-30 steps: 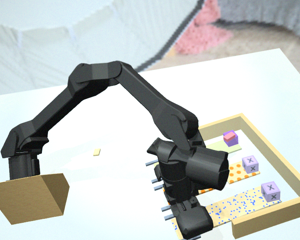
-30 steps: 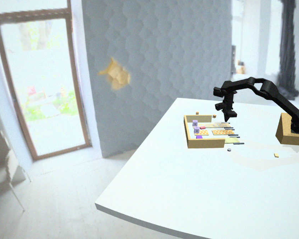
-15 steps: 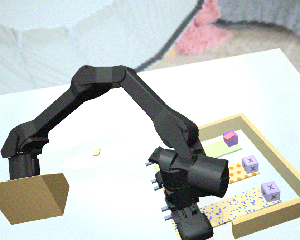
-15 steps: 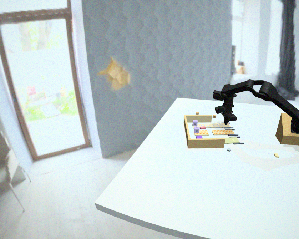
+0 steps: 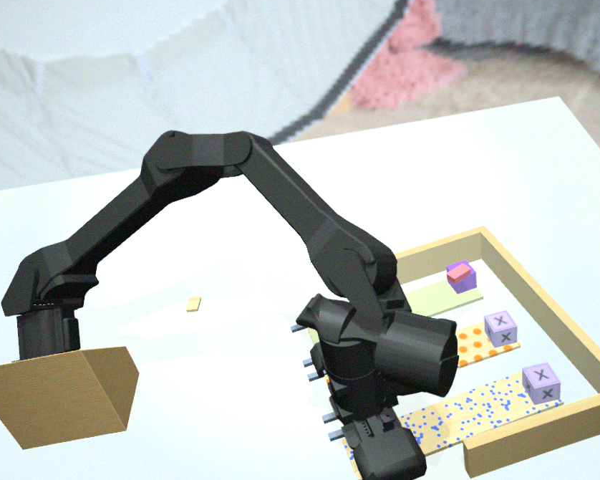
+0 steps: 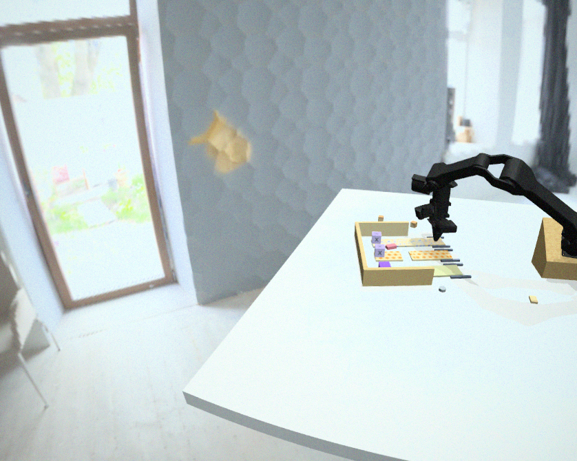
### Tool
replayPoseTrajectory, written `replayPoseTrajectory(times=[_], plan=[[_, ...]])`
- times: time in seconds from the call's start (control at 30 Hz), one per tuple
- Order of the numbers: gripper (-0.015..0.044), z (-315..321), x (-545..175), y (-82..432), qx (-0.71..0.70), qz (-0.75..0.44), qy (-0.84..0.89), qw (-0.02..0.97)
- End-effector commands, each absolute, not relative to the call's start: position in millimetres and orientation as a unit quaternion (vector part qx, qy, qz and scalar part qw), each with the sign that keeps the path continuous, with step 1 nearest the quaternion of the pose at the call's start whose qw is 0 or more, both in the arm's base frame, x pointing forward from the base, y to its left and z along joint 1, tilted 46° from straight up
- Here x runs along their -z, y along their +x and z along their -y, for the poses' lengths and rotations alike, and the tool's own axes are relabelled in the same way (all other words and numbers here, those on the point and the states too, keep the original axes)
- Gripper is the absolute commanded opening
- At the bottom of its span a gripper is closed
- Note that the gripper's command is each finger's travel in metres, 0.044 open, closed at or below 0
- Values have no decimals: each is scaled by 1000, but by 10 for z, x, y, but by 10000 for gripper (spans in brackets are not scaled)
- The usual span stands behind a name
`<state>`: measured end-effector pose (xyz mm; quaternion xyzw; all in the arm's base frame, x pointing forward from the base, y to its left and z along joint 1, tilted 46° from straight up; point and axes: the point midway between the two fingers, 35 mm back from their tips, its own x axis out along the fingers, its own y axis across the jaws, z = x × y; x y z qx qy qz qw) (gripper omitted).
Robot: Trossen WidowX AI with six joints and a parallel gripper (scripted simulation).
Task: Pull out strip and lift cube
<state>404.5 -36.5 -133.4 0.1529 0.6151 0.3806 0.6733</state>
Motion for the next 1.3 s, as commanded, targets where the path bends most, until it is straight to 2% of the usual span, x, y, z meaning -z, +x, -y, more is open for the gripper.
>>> replayPoseTrajectory(times=[0.0,1.27], plan=[[0,358,1339,4046,-380,-615,156,673],[0,328,1359,4070,-380,-614,156,673]])
